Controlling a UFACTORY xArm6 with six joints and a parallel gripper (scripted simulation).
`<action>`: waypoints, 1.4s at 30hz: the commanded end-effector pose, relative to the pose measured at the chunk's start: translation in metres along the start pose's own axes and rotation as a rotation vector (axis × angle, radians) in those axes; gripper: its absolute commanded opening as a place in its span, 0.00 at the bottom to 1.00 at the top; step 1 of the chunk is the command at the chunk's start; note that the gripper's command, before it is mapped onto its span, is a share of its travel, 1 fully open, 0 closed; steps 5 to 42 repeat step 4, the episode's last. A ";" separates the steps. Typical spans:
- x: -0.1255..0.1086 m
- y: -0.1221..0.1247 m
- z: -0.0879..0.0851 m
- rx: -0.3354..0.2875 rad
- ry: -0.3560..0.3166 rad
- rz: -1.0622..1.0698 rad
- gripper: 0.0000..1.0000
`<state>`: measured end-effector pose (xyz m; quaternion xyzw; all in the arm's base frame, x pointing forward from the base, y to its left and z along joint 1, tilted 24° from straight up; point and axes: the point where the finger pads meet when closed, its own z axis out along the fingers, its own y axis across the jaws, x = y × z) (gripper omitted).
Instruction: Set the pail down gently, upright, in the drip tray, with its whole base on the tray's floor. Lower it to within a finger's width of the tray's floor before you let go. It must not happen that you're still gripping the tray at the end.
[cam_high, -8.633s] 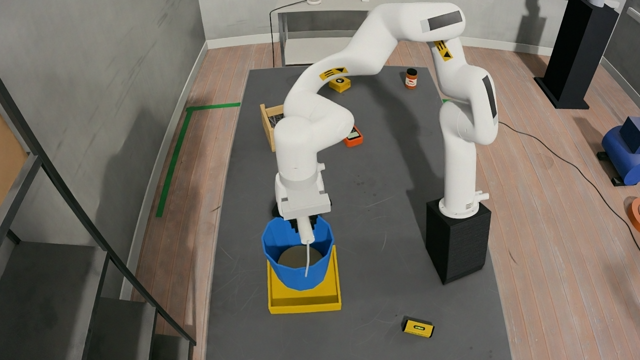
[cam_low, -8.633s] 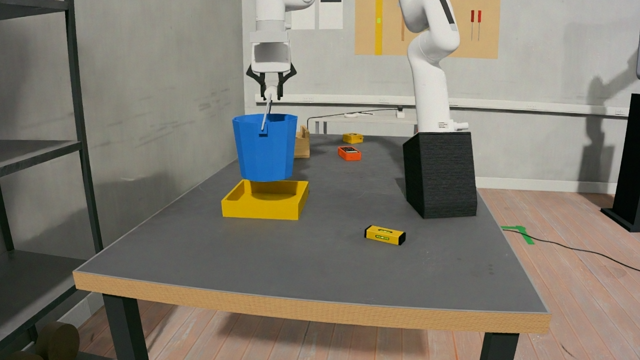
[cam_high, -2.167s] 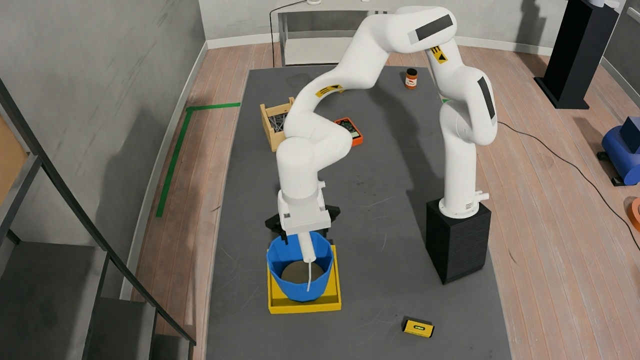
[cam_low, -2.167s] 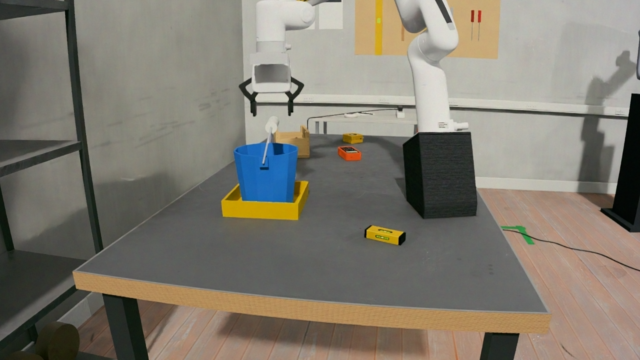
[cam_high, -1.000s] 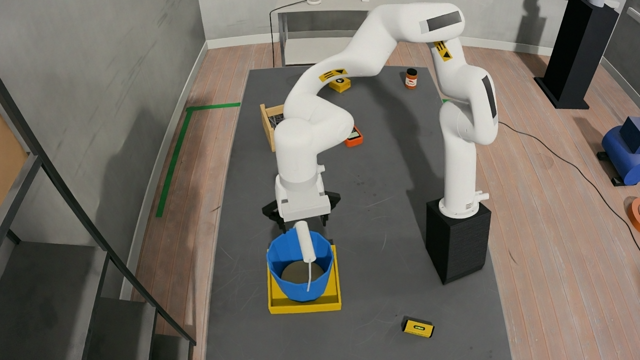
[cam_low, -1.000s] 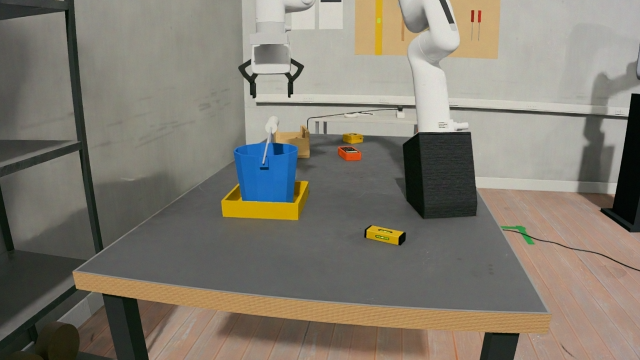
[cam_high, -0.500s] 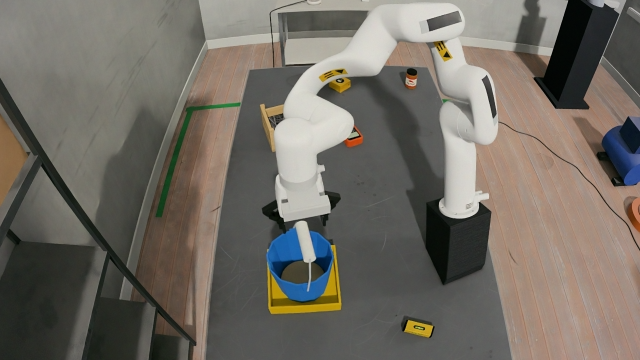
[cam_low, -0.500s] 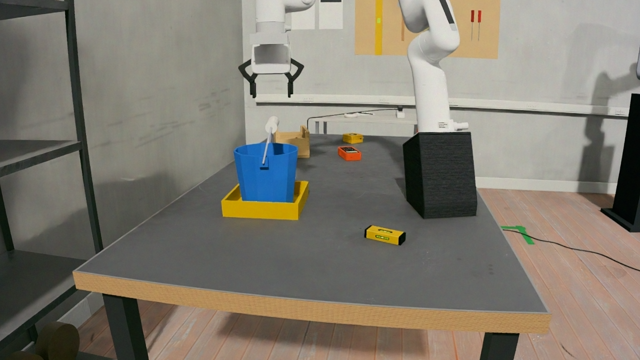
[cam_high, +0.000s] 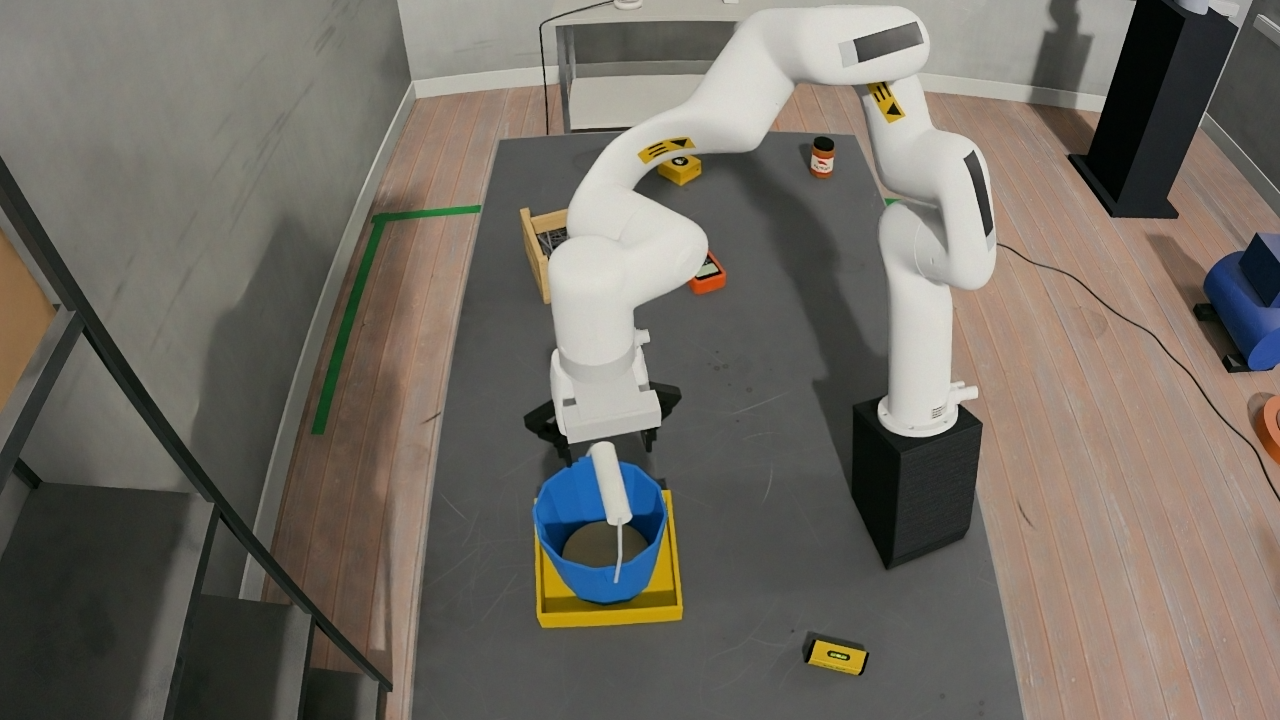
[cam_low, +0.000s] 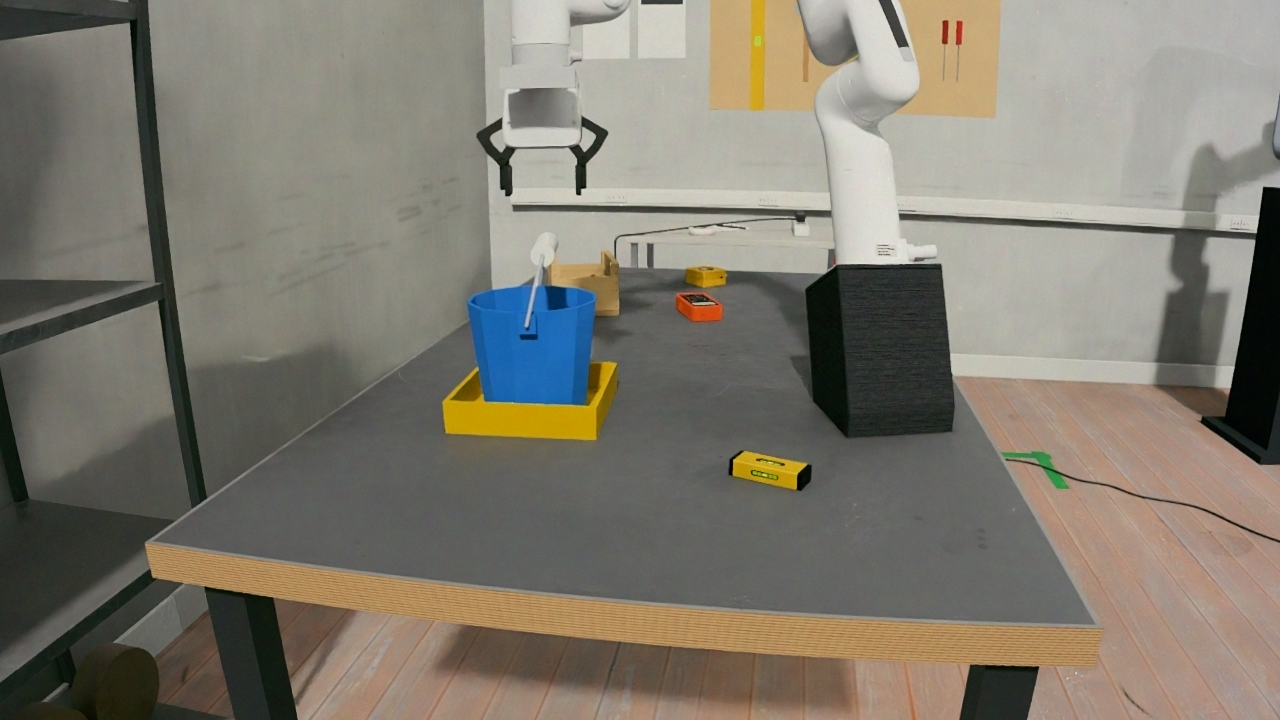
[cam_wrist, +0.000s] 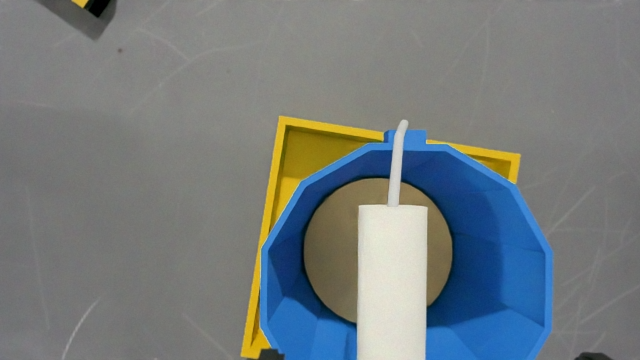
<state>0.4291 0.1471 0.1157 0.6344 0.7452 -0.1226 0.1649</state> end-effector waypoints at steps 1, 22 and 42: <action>0.000 0.001 -0.002 -0.004 0.002 0.001 1.00; 0.000 0.001 -0.002 -0.004 0.002 0.001 1.00; 0.000 0.001 -0.002 -0.004 0.002 0.001 1.00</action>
